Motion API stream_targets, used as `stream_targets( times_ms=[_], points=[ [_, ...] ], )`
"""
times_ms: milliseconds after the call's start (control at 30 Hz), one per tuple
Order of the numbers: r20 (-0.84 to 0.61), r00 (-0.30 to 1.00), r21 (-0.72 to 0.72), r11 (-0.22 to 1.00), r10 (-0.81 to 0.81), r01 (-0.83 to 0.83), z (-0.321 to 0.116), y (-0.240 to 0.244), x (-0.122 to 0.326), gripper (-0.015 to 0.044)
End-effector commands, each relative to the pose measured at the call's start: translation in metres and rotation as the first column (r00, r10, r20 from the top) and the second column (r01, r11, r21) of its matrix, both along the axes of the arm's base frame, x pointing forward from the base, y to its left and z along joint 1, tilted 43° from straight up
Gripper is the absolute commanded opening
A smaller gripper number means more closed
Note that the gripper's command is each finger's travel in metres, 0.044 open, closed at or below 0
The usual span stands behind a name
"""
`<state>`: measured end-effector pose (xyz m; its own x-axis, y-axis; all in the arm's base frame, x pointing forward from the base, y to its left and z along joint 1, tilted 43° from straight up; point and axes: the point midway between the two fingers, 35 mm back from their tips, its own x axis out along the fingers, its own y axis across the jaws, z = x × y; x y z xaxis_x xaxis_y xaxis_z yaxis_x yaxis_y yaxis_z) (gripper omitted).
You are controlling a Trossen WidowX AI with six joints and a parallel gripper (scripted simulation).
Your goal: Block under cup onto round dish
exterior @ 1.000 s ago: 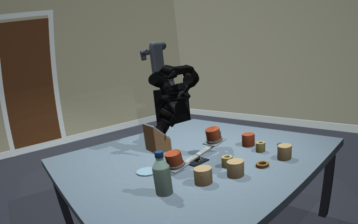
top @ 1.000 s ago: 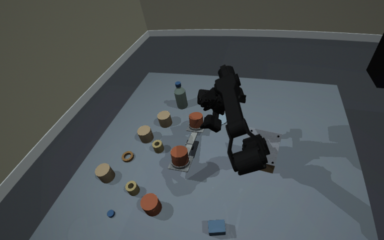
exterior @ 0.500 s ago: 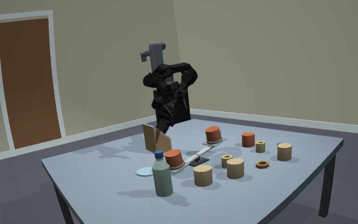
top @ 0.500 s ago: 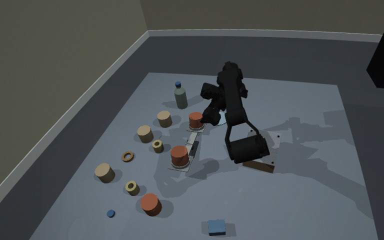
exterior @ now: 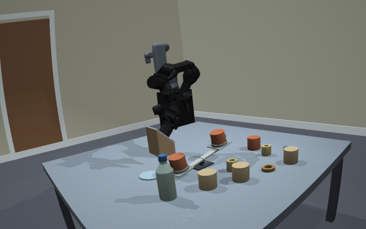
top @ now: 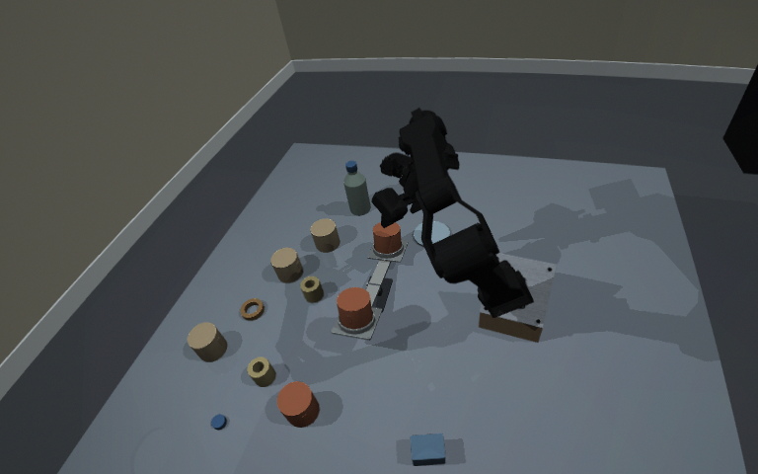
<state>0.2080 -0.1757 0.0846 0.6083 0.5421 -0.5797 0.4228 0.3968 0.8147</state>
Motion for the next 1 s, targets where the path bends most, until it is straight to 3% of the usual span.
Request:
stream_targets(
  times_ms=[0, 500, 967],
  points=[
    [-0.118, 0.993, 0.080, 0.996, -0.023, 0.032, -0.013, -0.005, 0.011, 0.0440],
    [-0.539, 0.838, 0.223, 0.945, -0.085, 0.239, -0.060, -0.016, 0.054, 0.0440],
    [-0.837, 0.528, 0.146, 0.874, -0.140, 0.463, -0.116, -0.012, 0.094, 0.0440]
  ],
)
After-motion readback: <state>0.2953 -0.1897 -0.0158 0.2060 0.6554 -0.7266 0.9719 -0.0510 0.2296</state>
